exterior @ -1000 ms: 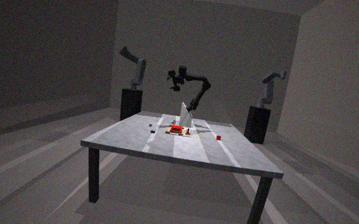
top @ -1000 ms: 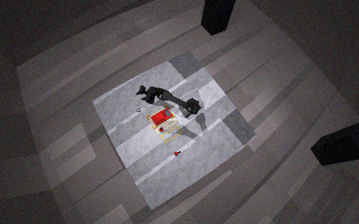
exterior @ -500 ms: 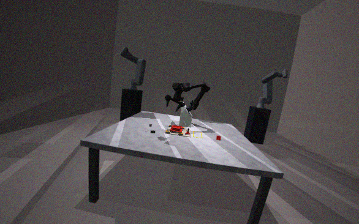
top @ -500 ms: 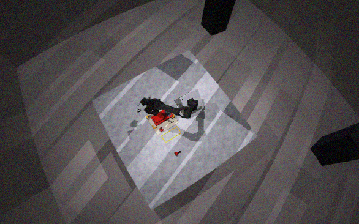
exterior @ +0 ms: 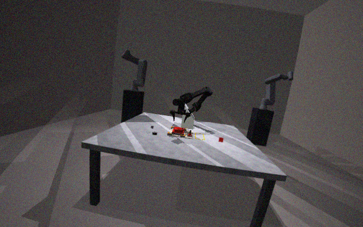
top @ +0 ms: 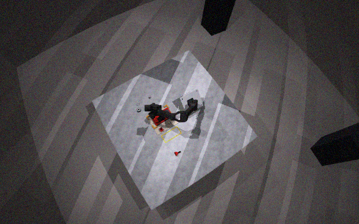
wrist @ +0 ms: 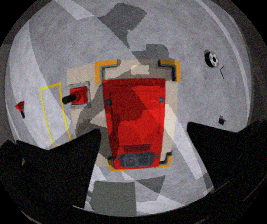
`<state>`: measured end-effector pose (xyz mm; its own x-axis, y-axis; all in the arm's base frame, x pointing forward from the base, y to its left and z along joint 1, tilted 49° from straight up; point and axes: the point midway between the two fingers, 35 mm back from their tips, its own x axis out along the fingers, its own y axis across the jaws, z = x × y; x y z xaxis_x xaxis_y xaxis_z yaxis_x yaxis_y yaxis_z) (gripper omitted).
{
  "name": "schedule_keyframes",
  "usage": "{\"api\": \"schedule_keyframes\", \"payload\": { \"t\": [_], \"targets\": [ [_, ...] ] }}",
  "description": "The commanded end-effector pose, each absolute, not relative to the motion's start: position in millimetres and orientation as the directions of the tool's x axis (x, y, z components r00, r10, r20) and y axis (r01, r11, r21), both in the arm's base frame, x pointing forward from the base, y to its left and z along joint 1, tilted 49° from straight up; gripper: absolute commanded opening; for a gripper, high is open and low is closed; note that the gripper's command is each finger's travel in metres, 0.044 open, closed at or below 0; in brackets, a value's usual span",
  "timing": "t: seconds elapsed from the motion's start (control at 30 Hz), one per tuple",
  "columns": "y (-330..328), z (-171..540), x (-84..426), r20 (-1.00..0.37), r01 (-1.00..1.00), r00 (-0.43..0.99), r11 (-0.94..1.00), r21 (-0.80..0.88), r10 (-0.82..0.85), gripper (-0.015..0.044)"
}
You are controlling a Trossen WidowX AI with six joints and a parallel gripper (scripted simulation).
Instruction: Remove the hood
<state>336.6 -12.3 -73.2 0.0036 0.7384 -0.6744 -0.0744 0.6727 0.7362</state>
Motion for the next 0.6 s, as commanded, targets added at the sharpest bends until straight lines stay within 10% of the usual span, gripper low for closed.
{"api": "schedule_keyframes", "payload": {
  "t": [0.0, 0.57],
  "targets": [
    [-7.1, -73.7, 331.5, -0.663, -0.049, -0.015, 0.662, 0.748, 0.748, 0.0440],
    [1.1, -80.6, 331.3, -0.664, -0.049, -0.015, 0.662, 0.748, 0.748, 0.0440]
  ]
}}
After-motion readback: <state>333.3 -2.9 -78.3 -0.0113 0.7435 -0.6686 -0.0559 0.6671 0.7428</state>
